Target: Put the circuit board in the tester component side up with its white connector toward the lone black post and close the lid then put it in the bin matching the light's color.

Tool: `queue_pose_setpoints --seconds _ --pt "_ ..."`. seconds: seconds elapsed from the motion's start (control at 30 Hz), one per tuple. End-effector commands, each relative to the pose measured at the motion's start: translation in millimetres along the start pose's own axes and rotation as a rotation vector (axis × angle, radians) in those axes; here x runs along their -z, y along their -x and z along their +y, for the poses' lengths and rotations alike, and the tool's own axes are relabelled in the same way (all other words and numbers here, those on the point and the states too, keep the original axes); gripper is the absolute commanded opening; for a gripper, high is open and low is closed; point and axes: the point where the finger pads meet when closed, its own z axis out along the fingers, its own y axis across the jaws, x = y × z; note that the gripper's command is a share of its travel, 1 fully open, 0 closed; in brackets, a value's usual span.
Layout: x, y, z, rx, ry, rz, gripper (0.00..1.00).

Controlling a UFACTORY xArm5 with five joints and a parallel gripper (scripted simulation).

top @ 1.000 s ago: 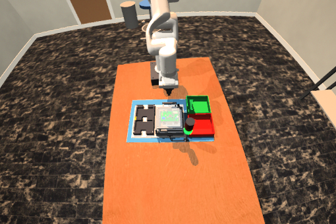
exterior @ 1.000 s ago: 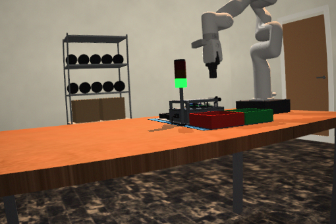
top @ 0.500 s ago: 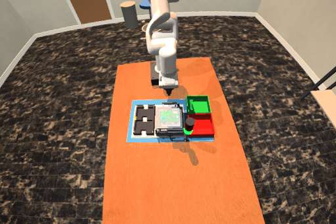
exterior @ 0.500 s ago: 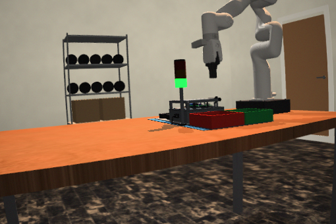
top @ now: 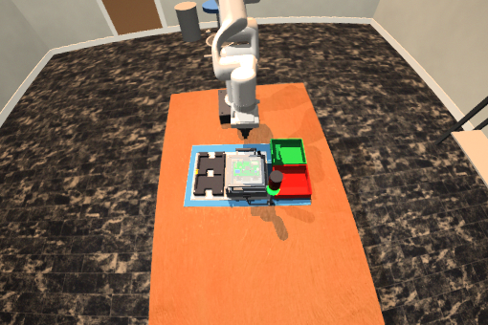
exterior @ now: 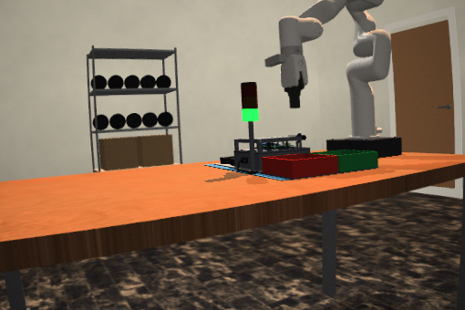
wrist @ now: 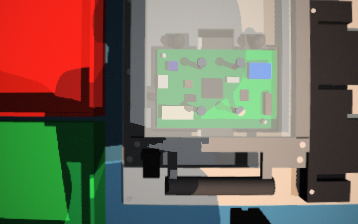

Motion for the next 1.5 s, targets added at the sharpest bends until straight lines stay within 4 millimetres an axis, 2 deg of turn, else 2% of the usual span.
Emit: queue_pose_setpoints --seconds 0.0,0.87,1.47 --pt "1.2 -1.2 -0.2 0.0 -0.001 0.004 0.0" --pt "1.3 -1.2 -3.1 0.0 -0.001 0.004 0.0" --pt "1.3 -0.9 -59.0 0.0 0.0 0.004 0.0"
